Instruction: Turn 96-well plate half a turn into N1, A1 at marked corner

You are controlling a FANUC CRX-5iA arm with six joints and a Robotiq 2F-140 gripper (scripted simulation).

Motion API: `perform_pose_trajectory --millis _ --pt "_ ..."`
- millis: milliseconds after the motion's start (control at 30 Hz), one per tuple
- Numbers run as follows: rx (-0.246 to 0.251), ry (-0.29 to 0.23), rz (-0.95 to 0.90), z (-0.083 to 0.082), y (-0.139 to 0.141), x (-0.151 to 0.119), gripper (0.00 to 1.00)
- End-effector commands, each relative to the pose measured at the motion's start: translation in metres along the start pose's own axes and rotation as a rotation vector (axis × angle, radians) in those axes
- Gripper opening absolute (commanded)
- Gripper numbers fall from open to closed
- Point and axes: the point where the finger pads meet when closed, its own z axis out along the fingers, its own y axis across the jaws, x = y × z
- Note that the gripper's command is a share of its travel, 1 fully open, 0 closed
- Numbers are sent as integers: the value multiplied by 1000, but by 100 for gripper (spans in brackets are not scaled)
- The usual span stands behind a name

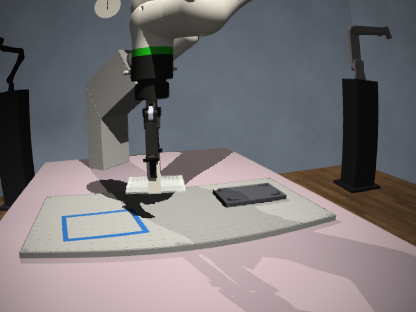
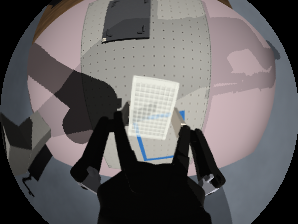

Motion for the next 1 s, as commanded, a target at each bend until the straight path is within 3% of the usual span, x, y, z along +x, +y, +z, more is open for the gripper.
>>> perform_pose_trajectory --millis 0,967 --pt "0 1 0 0 6 -13 0" --pt "0 1 0 3 38 -89 0"
